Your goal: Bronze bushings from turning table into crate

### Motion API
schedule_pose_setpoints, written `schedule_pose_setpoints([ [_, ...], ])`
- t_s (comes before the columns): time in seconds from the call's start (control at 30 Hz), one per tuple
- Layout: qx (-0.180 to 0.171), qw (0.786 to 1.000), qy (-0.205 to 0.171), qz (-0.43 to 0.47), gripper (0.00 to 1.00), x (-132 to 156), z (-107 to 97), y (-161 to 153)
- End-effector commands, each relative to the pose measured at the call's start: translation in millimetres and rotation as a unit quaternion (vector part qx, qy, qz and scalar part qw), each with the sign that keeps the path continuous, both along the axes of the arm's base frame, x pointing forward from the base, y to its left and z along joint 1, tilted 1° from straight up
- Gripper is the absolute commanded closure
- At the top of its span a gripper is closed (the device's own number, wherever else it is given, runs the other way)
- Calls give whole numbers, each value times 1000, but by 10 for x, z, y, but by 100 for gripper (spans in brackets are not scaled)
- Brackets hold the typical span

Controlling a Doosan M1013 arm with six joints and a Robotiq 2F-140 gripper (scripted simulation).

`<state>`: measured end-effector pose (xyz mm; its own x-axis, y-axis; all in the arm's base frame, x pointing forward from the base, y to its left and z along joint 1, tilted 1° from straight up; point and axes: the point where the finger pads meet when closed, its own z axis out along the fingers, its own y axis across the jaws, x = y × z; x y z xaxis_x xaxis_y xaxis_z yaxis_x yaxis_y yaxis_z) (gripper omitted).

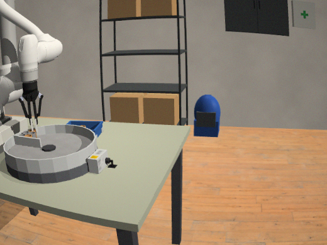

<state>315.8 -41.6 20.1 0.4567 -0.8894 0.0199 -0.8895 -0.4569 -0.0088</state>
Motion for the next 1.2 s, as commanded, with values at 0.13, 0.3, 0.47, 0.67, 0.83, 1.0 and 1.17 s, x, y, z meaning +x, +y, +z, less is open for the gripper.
schedule_pose_setpoints([
  [0.13,0,1000,0,0,90,0,0,0],
  [0.3,0,1000,0,0,90,0,0,0],
  [0.47,0,1000,0,0,90,0,0,0],
  [0.67,0,1000,0,0,90,0,0,0],
  [0.83,0,1000,0,0,90,0,0,0],
  [1.0,0,1000,0,0,100,0,0,0],
  [1.17,0,1000,0,0,100,0,0,0],
])
